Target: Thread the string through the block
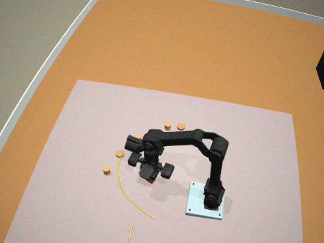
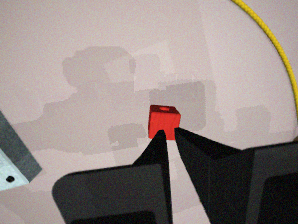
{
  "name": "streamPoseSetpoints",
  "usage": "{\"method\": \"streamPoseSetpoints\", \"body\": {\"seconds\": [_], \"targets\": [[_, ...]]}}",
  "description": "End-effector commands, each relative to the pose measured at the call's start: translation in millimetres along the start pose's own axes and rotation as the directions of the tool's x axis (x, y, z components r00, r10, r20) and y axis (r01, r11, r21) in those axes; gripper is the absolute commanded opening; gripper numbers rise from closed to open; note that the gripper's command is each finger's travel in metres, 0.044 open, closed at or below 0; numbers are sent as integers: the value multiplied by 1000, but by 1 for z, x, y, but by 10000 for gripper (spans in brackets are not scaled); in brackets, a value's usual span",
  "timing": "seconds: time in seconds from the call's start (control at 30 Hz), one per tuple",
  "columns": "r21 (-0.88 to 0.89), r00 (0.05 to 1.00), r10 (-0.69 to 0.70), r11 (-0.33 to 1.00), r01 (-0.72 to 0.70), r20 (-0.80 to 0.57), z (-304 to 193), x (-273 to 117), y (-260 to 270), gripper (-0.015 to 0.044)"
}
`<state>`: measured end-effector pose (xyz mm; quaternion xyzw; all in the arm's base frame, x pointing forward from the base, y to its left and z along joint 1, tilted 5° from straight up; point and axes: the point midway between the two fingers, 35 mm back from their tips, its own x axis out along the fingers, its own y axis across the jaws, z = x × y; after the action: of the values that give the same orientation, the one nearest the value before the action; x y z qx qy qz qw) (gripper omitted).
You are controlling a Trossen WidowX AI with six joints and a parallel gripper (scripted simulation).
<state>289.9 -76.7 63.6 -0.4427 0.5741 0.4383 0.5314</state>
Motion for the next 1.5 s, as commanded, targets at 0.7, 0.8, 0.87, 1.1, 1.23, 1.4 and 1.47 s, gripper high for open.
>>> {"method": "streamPoseSetpoints", "body": {"seconds": [0.7,0.8,0.87,1.1,1.23,1.4,1.47], "targets": [[-964,1000,-1,266,8,8,149,-1,20,440],[-964,1000,-1,266,8,8,149,-1,20,414],[-964,1000,-1,266,8,8,149,-1,20,361],[-964,1000,-1,266,8,8,149,-1,20,177],[-964,1000,-1,266,8,8,149,-1,20,125],[-964,1000,-1,266,8,8,149,-1,20,125],[-964,1000,-1,266,8,8,149,-1,20,125]]}}
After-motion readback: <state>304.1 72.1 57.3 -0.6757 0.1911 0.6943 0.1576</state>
